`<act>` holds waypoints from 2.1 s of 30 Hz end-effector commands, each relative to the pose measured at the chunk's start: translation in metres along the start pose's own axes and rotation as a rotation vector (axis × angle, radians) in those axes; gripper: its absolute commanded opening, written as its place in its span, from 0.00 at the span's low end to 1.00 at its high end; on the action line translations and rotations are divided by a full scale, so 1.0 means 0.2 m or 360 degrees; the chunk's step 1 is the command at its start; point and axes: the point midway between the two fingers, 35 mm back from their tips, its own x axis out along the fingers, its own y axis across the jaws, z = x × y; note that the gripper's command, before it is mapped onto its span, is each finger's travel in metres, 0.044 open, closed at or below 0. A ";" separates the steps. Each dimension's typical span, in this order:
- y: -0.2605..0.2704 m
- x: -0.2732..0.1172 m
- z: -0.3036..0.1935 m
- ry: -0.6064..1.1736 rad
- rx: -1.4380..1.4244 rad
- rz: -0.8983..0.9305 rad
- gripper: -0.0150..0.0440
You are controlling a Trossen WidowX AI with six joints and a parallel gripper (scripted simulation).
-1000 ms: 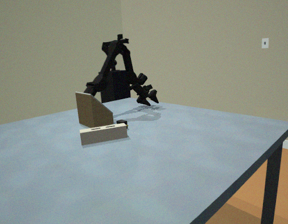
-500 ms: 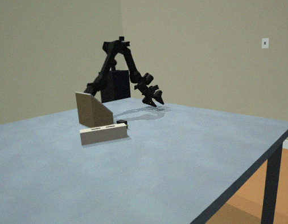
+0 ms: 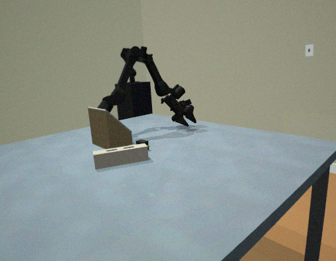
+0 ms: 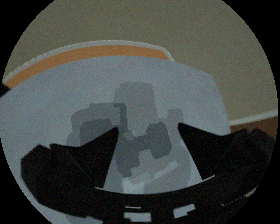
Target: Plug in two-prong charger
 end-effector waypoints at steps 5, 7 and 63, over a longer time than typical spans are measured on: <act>-0.16 0.02 -0.07 0.0083 0.0030 -0.0080 1.00; -0.20 0.02 -0.10 0.0112 0.0032 -0.0097 1.00; -1.05 -0.26 -1.06 0.1125 0.0542 -0.0344 1.00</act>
